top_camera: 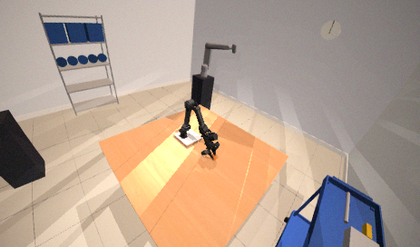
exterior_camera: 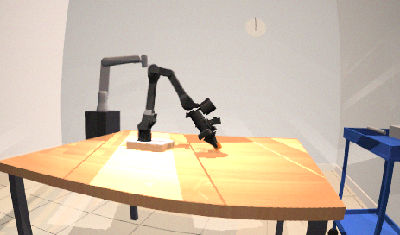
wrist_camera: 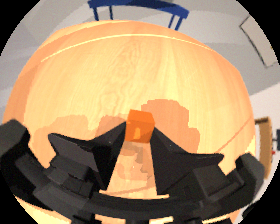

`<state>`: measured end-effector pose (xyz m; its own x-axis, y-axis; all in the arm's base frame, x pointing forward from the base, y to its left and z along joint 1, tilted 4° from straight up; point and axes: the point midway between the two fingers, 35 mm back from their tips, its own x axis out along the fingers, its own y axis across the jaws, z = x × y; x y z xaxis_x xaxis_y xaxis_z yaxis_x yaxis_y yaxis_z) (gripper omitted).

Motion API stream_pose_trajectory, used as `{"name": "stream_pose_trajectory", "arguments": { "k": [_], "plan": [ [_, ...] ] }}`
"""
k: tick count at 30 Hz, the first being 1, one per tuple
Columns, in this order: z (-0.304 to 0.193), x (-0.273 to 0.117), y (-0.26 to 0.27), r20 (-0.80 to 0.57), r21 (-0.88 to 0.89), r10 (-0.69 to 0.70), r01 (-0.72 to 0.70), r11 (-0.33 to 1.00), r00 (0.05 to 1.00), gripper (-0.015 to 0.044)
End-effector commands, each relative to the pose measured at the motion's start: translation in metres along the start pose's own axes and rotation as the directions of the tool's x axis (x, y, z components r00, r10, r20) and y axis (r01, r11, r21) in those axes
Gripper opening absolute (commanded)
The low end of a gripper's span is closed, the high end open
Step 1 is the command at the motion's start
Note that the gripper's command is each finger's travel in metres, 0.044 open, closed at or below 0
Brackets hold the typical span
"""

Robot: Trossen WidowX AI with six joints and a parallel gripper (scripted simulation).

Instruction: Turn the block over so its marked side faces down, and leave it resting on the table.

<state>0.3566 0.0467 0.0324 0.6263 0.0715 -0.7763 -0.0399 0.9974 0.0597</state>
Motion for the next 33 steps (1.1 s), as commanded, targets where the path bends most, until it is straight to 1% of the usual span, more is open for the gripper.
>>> {"name": "stream_pose_trajectory", "arguments": {
  "k": [1,12,24,33],
  "plan": [
    [-0.007,0.011,0.0,0.053,-0.005,-0.008,0.008,1.0,0.999,0.0],
    [-0.014,0.018,-0.001,0.214,-0.014,-0.013,0.016,1.0,0.977,0.0],
    [-0.022,0.008,-0.001,0.38,0.009,-0.007,0.003,1.0,0.925,0.0],
    [-0.023,0.007,-0.001,0.409,0.011,-0.006,0.002,1.0,0.912,0.0]
  ]
}}
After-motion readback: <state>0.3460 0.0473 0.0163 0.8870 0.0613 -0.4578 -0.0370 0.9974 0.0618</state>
